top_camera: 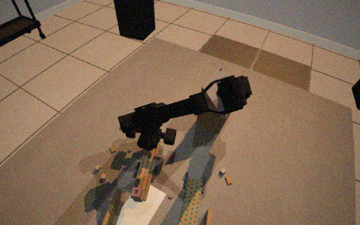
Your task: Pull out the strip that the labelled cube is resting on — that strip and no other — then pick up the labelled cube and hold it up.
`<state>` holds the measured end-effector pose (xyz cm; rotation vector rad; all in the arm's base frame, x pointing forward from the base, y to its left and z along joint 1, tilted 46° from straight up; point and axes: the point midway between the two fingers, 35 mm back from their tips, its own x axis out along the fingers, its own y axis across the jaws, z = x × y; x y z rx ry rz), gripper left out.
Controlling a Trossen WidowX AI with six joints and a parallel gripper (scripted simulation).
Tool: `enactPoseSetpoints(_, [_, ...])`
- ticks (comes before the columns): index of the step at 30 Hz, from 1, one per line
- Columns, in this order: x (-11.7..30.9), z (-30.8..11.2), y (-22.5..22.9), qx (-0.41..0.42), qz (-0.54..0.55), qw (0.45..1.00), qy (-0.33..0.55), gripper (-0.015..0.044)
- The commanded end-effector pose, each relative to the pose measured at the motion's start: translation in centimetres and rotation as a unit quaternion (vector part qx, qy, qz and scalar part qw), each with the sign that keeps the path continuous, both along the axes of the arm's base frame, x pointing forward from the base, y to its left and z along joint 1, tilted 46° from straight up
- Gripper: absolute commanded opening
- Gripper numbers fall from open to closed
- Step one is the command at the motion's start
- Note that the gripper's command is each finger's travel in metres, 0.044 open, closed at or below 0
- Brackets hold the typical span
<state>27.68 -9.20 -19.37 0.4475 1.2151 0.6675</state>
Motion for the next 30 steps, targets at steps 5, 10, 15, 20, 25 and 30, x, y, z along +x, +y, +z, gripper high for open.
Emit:
enactPoseSetpoints(5, [-2.0,-0.8,0.7,0.004,0.008,1.000,0.014,0.0000])
enactPoseSetpoints(10, [-2.8,-1.0,0.7,0.004,0.008,1.000,0.014,0.0000])
enactPoseSetpoints(15, [-3.5,-1.2,0.7,0.004,0.008,1.000,0.015,0.0000])
enactPoseSetpoints(20, [-4.2,-1.4,0.7,0.004,0.008,1.000,0.015,0.0000])
enactPoseSetpoints(25, [-4.5,-1.5,0.7,0.004,0.008,1.000,0.015,0.0000])
enactPoseSetpoints(30, [-4.5,-1.5,0.7,0.004,0.008,1.000,0.015,0.0000])
